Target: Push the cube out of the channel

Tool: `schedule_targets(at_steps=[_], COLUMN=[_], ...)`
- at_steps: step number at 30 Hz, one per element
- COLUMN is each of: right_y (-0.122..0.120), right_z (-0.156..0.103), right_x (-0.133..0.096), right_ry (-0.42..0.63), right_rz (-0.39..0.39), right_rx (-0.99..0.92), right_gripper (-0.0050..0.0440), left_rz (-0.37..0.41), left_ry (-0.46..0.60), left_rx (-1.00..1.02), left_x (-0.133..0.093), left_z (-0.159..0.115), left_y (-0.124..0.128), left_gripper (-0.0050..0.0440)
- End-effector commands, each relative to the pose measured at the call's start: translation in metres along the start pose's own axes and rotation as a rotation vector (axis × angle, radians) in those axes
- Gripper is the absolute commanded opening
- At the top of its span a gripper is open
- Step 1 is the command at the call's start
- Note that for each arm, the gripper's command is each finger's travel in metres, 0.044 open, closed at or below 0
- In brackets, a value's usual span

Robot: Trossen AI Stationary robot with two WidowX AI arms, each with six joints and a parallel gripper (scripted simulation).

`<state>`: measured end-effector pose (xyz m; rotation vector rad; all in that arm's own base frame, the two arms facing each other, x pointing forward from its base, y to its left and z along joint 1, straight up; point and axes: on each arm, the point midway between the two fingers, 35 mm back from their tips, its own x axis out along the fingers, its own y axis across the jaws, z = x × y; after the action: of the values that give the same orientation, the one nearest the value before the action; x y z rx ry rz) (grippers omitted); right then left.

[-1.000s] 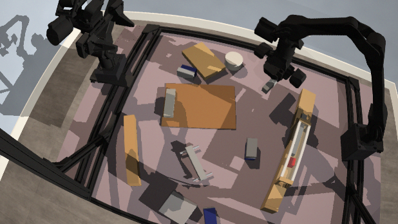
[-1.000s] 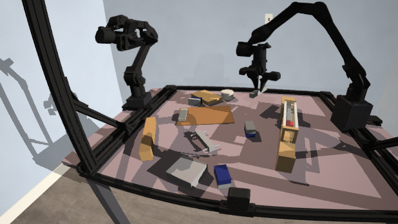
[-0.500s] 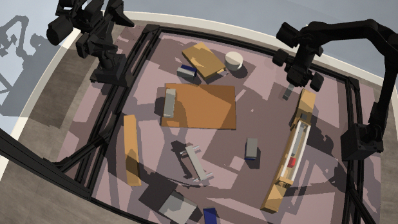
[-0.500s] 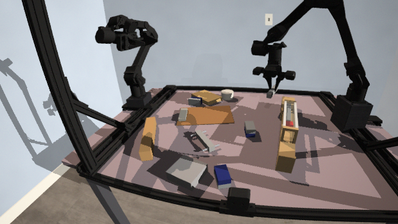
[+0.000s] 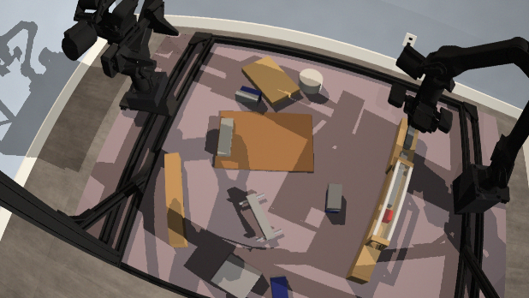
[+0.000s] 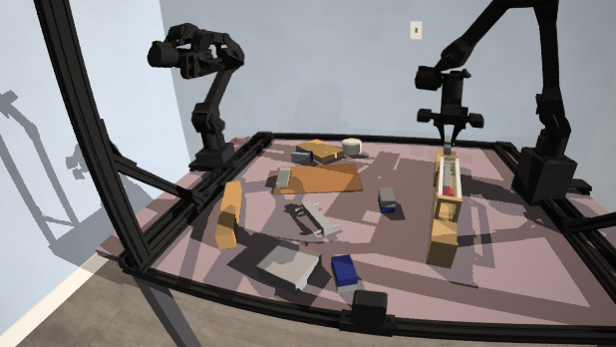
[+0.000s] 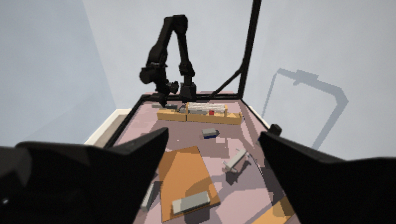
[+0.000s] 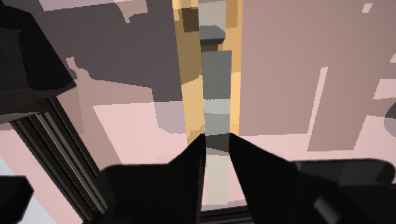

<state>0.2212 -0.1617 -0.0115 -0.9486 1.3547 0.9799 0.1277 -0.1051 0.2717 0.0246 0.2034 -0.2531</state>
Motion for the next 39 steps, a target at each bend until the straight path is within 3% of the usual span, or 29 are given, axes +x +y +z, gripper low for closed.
schedule_targets(at_steps=[1, 18, 25, 39], right_y=[0.003, 0.002, 0.000, 0.000], right_z=[0.000, 0.000, -0.001, -0.001], right_x=[-0.003, 0.017, 0.012, 0.012], right_ry=[0.005, 0.005, 0.009, 0.009], right_rz=[-0.020, -0.020, -0.028, -0.028], right_rx=[-0.015, -0.015, -0.012, -0.012], right_gripper=[0.0040, 0.0040, 0.0200, 0.0200], left_rz=[-0.001, -0.001, -0.001, -0.001], left_ry=[-0.001, -0.001, -0.001, -0.001], left_rx=[-0.003, -0.003, -0.003, -0.003], left_x=[0.000, 0.000, 0.000, 0.000], left_z=[0.000, 0.000, 0.000, 0.000], left_y=[0.000, 0.000, 0.000, 0.000], left_gripper=[0.0400, 0.0400, 0.0400, 0.0400])
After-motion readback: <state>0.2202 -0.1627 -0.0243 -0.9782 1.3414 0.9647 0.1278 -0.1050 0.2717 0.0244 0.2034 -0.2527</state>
